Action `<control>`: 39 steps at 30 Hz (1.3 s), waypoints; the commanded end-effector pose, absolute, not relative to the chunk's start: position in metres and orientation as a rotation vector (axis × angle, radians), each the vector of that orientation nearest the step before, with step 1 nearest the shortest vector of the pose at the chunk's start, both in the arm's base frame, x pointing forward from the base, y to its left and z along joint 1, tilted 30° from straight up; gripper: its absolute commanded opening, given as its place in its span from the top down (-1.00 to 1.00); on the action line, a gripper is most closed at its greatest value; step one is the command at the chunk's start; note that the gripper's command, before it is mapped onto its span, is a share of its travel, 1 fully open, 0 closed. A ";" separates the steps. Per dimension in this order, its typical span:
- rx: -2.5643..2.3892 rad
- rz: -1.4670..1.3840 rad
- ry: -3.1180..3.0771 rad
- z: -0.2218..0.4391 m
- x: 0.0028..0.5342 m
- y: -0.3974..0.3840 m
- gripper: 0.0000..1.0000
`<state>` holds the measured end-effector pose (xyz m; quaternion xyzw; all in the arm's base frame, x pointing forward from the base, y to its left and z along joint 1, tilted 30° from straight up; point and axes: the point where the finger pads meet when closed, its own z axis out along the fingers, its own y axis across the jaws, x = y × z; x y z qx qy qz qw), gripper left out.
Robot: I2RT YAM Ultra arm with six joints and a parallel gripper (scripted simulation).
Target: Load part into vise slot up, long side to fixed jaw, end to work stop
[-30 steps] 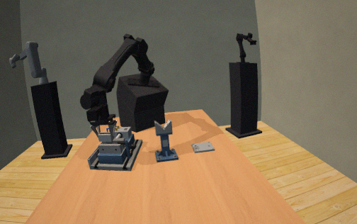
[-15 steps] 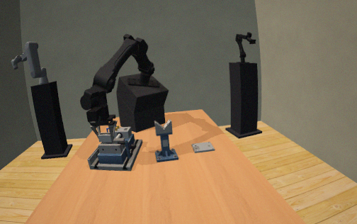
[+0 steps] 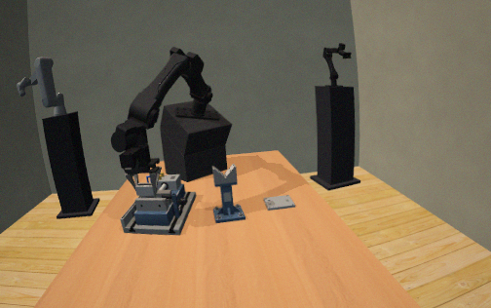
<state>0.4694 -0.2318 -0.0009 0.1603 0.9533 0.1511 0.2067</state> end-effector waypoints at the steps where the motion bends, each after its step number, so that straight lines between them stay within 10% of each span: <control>1: 0.462 0.388 2.622 0.016 0.469 -0.243 1.00; 39: 0.458 0.382 2.616 0.018 0.470 -0.244 1.00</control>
